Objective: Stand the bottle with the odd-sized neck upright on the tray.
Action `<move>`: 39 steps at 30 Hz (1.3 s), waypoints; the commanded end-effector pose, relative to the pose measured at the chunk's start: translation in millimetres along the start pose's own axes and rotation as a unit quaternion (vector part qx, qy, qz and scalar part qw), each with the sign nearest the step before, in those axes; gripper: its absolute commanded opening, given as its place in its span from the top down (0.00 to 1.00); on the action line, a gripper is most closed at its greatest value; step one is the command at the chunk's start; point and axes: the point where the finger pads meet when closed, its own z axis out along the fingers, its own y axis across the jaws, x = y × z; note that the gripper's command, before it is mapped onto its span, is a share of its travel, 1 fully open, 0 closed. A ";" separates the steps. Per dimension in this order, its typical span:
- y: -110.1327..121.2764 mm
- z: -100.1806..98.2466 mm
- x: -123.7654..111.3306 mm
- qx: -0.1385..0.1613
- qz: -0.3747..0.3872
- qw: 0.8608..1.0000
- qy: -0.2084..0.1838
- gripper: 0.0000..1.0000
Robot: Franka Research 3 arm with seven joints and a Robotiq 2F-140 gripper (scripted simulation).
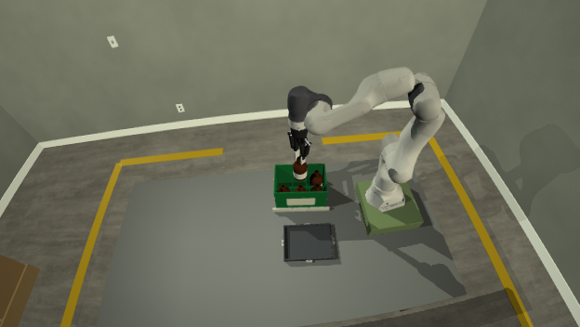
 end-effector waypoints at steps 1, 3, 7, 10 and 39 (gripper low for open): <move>-1.0 -3.0 -1.2 0.003 0.001 1.000 -0.001 0.90; -1.0 -3.0 -1.2 0.003 0.001 1.000 -0.001 0.90; -1.0 -3.0 -1.2 0.003 0.001 1.000 -0.001 0.90; -1.0 -3.0 -1.2 0.003 0.001 1.000 -0.001 0.90; -0.9 -9.7 -1.2 0.003 0.001 1.000 -0.001 0.90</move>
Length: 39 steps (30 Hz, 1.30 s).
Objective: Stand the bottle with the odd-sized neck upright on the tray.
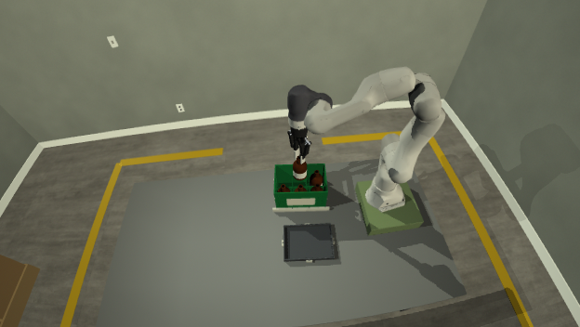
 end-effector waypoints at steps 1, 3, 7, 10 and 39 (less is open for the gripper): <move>-0.3 -5.7 -0.8 0.002 0.001 1.000 0.000 0.90; -0.3 -7.7 -0.8 0.002 0.001 1.000 0.000 0.90; -0.3 -12.2 -0.8 0.002 0.001 1.000 0.000 0.90; -0.3 -14.5 -0.8 0.002 0.001 1.000 0.000 0.90; -0.1 -37.4 -0.6 0.002 0.001 1.000 0.000 0.90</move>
